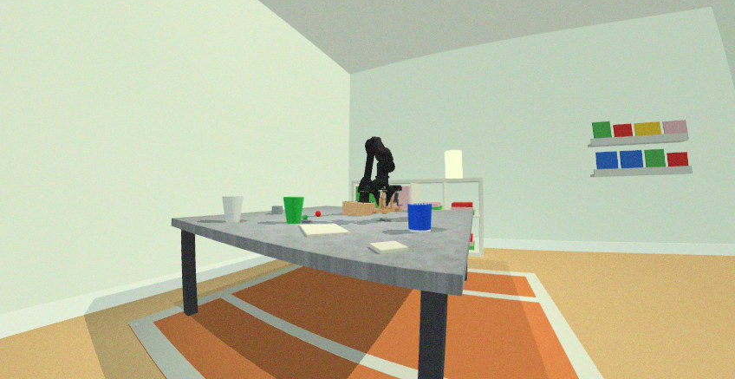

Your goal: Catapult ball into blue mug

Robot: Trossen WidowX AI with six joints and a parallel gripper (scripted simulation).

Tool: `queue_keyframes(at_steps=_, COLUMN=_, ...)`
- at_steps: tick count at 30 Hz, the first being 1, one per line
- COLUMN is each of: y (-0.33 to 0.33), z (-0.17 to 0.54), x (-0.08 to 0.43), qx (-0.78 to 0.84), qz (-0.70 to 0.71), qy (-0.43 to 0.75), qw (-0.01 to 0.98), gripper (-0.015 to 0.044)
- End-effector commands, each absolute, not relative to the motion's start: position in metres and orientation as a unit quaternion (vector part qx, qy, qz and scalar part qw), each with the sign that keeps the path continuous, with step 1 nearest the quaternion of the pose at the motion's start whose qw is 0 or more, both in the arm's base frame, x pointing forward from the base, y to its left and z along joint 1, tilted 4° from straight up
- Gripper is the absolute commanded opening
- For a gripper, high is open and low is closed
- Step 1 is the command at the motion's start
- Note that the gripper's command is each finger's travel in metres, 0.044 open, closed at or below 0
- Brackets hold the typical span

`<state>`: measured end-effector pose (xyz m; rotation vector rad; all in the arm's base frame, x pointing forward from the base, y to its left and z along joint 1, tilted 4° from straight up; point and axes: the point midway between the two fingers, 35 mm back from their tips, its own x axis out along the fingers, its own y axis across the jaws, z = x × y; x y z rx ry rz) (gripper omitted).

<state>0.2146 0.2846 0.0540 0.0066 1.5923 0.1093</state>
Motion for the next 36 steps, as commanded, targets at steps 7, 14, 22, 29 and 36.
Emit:
queue_keyframes(at_steps=7, y=0.289, z=0.047, x=0.216, qx=0.003, qz=0.053, qy=0.713, qw=0.7, gripper=0.0)
queue_keyframes(at_steps=14, y=0.29, z=0.036, x=0.216, qx=0.003, qz=0.053, qy=0.713, qw=0.7, gripper=0.0)
queue_keyframes(at_steps=22, y=0.292, z=0.022, x=0.215, qx=0.003, qz=0.053, qy=0.713, qw=0.699, gripper=0.0)
queue_keyframes(at_steps=29, y=0.292, z=0.011, x=0.214, qx=0.003, qz=0.053, qy=0.713, qw=0.699, gripper=0.0)
queue_keyframes(at_steps=36, y=0.291, z=0.012, x=0.214, qx=0.0, qz=0.052, qy=0.714, qw=0.698, gripper=0.0)
